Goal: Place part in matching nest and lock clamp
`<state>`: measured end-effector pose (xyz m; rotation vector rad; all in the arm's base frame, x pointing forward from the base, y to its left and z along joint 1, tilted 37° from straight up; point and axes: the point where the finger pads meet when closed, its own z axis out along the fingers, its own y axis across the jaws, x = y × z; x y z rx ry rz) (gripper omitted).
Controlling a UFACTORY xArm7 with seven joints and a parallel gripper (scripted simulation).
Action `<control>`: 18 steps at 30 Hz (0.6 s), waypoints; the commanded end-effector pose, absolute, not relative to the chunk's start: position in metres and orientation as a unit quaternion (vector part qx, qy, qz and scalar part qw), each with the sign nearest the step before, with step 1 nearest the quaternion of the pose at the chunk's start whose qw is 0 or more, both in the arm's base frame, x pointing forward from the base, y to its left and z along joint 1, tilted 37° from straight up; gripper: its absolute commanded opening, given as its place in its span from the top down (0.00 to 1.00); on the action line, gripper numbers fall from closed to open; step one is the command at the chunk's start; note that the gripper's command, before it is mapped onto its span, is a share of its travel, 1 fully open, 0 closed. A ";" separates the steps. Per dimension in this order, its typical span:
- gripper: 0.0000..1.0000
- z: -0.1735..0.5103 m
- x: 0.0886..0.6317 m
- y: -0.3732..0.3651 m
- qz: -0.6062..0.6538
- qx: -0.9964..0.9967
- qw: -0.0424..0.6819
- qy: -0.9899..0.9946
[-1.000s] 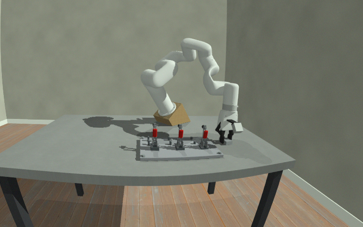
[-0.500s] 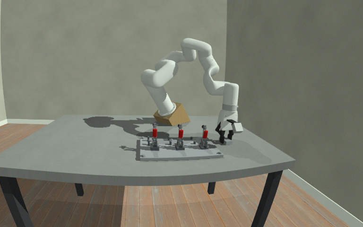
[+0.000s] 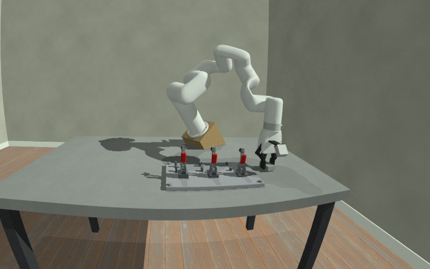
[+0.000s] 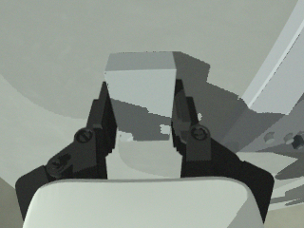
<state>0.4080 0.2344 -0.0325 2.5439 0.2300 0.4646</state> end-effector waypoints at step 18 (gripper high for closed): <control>1.00 0.016 0.386 0.265 0.174 0.944 0.268 0.086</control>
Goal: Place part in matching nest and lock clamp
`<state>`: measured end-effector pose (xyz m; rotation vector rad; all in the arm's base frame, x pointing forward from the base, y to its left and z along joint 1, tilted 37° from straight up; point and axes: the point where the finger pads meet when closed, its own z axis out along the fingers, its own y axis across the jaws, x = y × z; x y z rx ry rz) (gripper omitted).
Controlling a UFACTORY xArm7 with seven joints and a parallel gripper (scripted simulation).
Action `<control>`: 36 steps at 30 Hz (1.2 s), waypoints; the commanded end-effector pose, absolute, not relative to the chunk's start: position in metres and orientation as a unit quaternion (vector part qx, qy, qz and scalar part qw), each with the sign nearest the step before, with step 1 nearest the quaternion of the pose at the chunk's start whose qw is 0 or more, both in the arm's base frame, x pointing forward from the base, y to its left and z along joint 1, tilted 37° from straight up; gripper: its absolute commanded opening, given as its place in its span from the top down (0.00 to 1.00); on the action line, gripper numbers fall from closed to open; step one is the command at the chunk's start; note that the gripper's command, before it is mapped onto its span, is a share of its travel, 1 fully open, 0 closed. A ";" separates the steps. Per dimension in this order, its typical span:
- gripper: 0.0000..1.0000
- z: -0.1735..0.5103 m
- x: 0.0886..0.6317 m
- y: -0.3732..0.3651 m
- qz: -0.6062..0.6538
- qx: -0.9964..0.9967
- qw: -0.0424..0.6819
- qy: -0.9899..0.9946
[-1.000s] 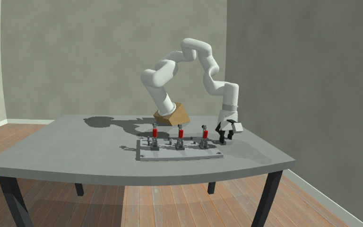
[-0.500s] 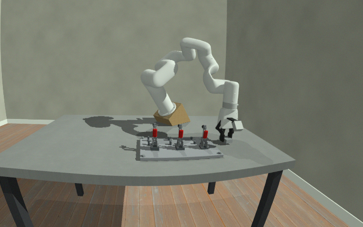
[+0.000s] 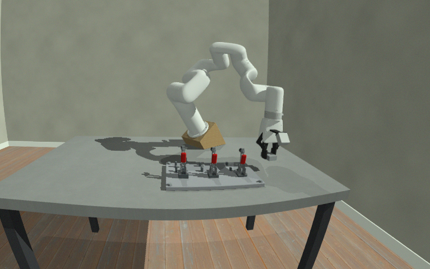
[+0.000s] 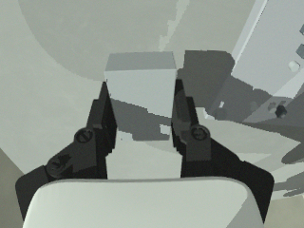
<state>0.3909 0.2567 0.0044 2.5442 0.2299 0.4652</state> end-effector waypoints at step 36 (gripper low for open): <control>1.00 0.061 0.365 0.292 0.174 0.944 0.268 0.086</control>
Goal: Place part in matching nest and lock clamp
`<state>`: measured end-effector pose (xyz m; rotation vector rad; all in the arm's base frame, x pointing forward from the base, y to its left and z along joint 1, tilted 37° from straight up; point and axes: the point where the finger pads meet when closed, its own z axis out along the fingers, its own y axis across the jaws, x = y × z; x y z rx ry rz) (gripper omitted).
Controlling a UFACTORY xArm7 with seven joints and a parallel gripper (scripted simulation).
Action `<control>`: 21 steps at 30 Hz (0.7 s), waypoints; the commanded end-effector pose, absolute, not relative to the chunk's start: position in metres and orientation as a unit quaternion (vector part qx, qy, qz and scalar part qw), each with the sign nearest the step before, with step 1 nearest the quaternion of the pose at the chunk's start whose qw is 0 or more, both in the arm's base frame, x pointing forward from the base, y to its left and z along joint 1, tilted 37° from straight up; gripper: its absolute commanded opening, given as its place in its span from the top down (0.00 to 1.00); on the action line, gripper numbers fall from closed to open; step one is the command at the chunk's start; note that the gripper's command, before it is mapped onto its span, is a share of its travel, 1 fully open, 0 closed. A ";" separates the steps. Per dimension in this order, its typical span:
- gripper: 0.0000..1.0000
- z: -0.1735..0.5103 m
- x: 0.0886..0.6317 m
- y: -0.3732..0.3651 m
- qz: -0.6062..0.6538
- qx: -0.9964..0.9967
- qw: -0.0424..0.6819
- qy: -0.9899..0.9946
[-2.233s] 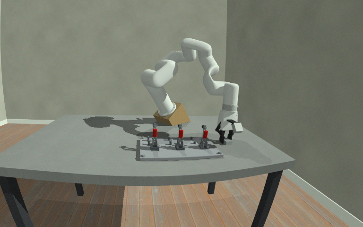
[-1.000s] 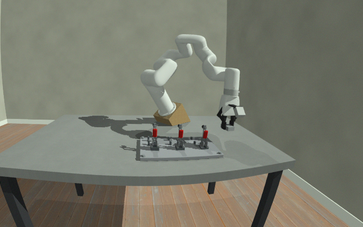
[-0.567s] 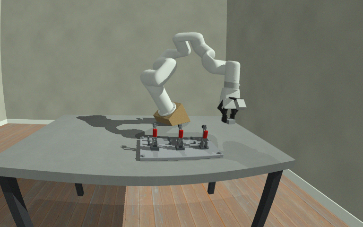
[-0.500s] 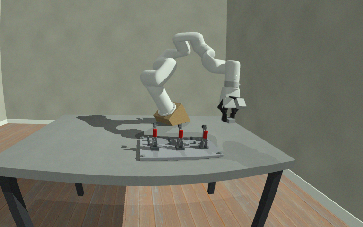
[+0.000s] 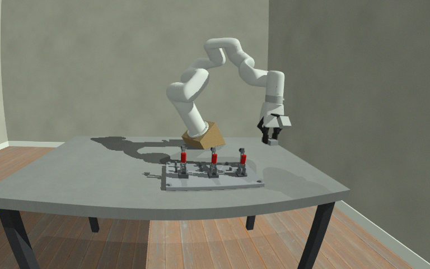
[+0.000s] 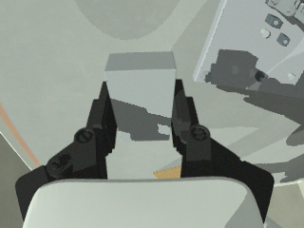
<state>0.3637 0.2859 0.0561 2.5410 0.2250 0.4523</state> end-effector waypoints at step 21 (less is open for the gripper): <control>1.00 0.061 0.365 0.292 0.196 0.948 0.252 0.006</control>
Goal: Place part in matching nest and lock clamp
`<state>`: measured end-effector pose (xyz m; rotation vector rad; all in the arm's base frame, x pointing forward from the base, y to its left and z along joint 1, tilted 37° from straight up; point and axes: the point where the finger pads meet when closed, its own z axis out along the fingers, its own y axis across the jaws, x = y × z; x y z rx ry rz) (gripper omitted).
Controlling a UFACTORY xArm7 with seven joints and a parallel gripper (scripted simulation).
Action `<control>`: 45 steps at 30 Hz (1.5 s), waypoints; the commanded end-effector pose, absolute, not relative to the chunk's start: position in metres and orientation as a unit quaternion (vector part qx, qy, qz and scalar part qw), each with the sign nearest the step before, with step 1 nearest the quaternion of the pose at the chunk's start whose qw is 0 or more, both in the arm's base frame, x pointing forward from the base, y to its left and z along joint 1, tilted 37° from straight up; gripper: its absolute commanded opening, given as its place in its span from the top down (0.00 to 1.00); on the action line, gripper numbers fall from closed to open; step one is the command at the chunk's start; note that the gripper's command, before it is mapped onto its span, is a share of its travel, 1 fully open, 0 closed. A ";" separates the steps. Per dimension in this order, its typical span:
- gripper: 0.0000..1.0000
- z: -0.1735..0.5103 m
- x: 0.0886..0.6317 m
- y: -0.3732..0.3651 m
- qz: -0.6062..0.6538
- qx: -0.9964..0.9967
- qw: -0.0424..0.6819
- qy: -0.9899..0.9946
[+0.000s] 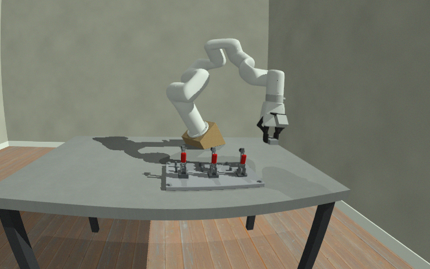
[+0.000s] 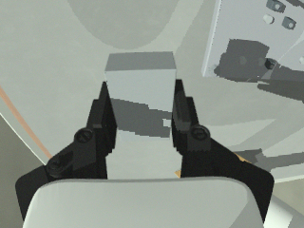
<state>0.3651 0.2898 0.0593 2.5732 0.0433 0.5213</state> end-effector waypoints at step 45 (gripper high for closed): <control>1.00 0.043 0.375 0.281 0.196 0.948 0.252 0.006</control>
